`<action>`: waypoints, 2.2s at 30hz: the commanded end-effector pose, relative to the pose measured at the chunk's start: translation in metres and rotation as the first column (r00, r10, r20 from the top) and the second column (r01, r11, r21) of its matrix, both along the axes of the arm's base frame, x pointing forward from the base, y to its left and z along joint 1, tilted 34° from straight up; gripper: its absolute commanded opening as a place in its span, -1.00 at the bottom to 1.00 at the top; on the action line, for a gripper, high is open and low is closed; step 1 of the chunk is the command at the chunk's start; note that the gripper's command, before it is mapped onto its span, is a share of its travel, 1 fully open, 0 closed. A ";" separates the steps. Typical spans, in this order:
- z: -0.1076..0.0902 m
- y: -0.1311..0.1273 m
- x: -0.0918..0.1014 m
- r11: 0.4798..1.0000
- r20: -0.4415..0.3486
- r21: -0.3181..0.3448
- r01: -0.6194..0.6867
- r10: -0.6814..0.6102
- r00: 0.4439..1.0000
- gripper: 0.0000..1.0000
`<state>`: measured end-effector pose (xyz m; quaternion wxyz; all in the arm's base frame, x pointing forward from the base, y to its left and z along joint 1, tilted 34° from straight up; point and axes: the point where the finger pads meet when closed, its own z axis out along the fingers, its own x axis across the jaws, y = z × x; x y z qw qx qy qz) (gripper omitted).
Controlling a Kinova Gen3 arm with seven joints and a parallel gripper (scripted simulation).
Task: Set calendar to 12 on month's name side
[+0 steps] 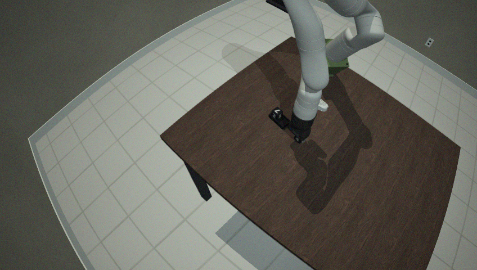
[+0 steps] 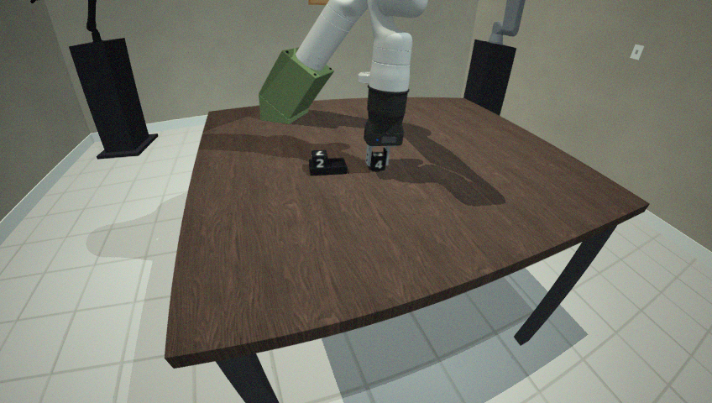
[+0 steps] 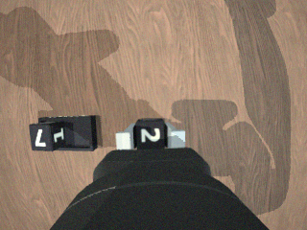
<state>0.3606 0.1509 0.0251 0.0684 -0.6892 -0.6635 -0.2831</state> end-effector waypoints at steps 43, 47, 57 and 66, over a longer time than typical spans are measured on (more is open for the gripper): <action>0.008 -0.005 -0.003 1.000 0.001 0.000 0.000 0.000 1.000 0.80; 0.015 -0.009 -0.005 1.000 0.001 0.000 0.000 0.000 1.000 0.80; 0.032 -0.018 -0.011 1.000 0.001 0.000 0.000 0.000 1.000 0.80; 0.049 -0.028 -0.017 1.000 0.000 0.000 0.000 0.000 1.000 0.80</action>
